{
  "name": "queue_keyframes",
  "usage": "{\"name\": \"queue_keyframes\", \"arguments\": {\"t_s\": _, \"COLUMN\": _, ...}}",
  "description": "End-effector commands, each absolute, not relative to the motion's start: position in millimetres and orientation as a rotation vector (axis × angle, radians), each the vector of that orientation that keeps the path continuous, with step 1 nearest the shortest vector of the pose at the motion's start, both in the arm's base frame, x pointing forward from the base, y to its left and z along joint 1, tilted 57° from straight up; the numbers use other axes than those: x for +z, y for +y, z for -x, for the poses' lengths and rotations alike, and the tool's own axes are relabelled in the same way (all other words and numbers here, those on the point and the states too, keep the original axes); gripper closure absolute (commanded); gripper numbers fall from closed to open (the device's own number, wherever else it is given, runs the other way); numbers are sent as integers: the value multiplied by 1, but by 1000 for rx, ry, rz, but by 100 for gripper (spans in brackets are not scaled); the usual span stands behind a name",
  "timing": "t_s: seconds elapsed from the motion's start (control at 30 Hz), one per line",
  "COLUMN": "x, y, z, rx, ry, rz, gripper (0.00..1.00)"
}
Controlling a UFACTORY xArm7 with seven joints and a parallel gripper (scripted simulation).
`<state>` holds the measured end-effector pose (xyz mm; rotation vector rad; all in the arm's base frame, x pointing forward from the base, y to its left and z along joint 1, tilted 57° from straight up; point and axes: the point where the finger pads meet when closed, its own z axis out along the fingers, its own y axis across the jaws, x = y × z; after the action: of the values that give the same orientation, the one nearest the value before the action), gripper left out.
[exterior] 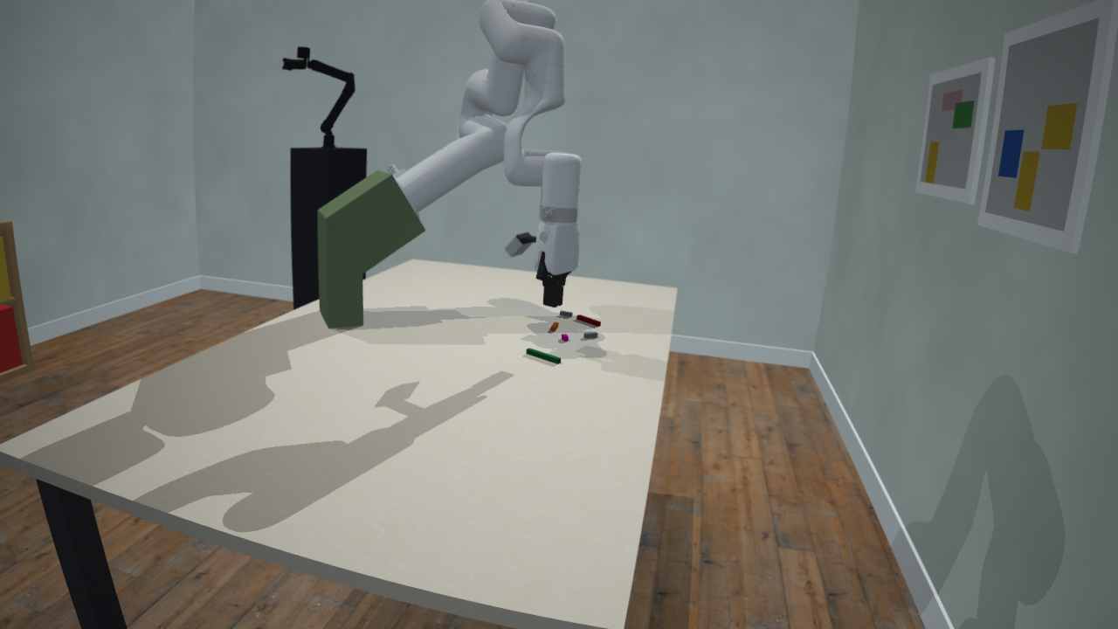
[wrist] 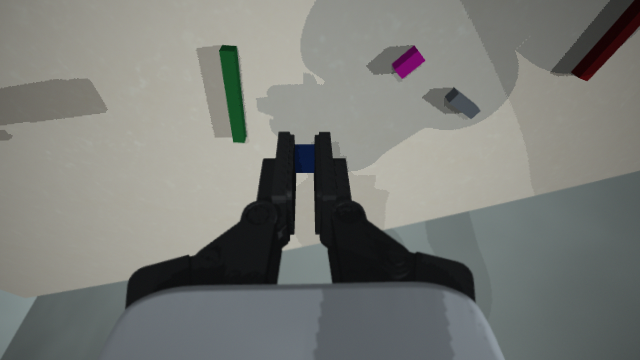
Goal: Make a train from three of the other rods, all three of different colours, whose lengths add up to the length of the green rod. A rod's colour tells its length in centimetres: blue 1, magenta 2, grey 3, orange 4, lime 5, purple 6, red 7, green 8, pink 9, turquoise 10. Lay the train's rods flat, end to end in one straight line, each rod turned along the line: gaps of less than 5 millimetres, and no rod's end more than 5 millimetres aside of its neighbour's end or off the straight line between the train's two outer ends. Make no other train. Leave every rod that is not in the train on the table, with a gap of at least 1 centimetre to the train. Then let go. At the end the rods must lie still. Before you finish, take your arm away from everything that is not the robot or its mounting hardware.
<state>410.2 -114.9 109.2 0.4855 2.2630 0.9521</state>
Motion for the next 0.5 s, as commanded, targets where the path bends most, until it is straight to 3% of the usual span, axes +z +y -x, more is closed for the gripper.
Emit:
{"name": "queue_keyframes", "arguments": {"t_s": 0.0, "x": 102, "y": -109, "z": -419, "rx": 951, "ry": 2262, "rz": -486, "gripper": 96}}
{"name": "queue_keyframes", "arguments": {"t_s": 0.47, "x": 75, "y": -84, "z": -455, "rx": 951, "ry": 2262, "rz": -486, "gripper": 96}}
